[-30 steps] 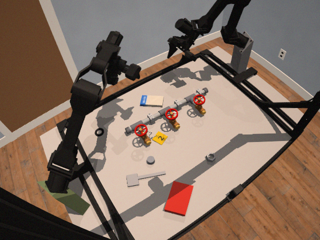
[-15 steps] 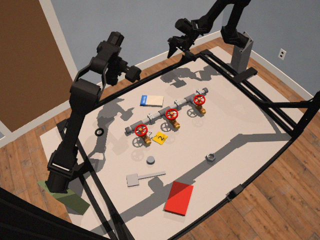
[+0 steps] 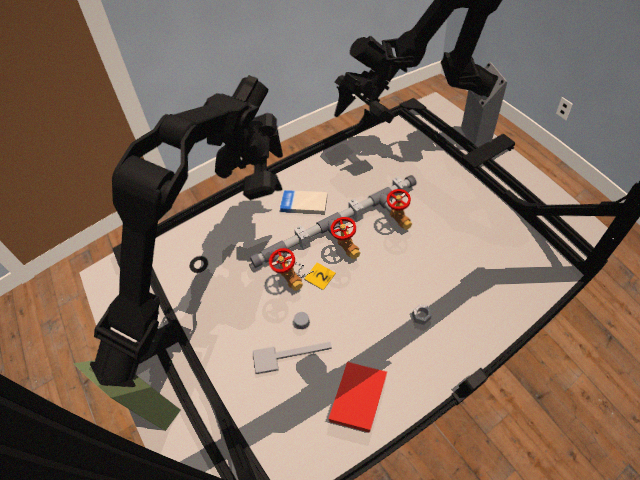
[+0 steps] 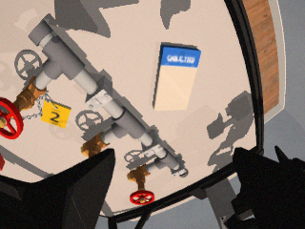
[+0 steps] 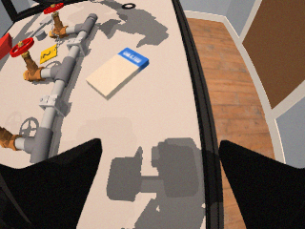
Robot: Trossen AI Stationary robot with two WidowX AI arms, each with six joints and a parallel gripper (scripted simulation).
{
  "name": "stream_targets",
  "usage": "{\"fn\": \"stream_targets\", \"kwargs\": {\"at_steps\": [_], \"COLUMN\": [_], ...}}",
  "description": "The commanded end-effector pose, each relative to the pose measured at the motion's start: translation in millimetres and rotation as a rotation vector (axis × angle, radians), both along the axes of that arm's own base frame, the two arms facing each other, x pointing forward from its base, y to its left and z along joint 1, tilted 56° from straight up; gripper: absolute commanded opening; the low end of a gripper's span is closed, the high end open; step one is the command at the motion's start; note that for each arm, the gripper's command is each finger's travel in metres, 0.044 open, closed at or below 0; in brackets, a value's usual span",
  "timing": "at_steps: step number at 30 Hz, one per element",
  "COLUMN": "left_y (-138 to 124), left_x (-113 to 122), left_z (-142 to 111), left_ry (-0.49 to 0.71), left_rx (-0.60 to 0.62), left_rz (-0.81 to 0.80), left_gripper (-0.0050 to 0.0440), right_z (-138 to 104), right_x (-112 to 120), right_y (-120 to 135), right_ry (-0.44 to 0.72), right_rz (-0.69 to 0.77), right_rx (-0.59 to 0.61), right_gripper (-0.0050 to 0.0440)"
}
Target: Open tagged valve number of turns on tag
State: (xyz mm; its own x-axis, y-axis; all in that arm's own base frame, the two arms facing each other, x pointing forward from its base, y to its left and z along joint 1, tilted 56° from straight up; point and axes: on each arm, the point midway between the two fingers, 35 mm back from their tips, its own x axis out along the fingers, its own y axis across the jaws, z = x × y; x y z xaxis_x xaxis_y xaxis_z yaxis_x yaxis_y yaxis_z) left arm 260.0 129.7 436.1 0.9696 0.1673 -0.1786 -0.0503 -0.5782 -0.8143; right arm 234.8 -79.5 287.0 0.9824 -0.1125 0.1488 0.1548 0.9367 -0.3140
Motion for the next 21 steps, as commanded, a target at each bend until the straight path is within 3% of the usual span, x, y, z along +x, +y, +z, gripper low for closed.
{"fn": "stream_targets", "kwargs": {"at_steps": [1,13,15,17,21], "left_y": [-15.0,-51.7,-51.7,-59.1,-70.6], "left_x": [0.4,-1.7,-1.7,-3.6,-7.6], "left_z": [-11.8,-39.7,-39.7,-45.9,-56.1], "left_ry": [0.068,0.259,0.259,0.302,0.36], "left_rx": [0.215,0.924,0.924,1.107,1.35], "left_rz": [-0.045,-0.227,-0.227,-0.28,-0.357], "left_gripper": [0.04,0.04,0.04,0.04,0.04], "right_z": [0.0,0.0,0.0,0.0,0.0], "right_x": [0.0,0.0,0.0,0.0,0.0], "right_y": [0.0,0.0,0.0,0.0,0.0], "right_ry": [0.0,0.0,0.0,0.0,0.0], "right_rz": [0.0,0.0,0.0,0.0,0.0], "right_rx": [0.0,0.0,0.0,0.0,0.0], "right_gripper": [0.04,0.04,0.04,0.04,0.04]}}
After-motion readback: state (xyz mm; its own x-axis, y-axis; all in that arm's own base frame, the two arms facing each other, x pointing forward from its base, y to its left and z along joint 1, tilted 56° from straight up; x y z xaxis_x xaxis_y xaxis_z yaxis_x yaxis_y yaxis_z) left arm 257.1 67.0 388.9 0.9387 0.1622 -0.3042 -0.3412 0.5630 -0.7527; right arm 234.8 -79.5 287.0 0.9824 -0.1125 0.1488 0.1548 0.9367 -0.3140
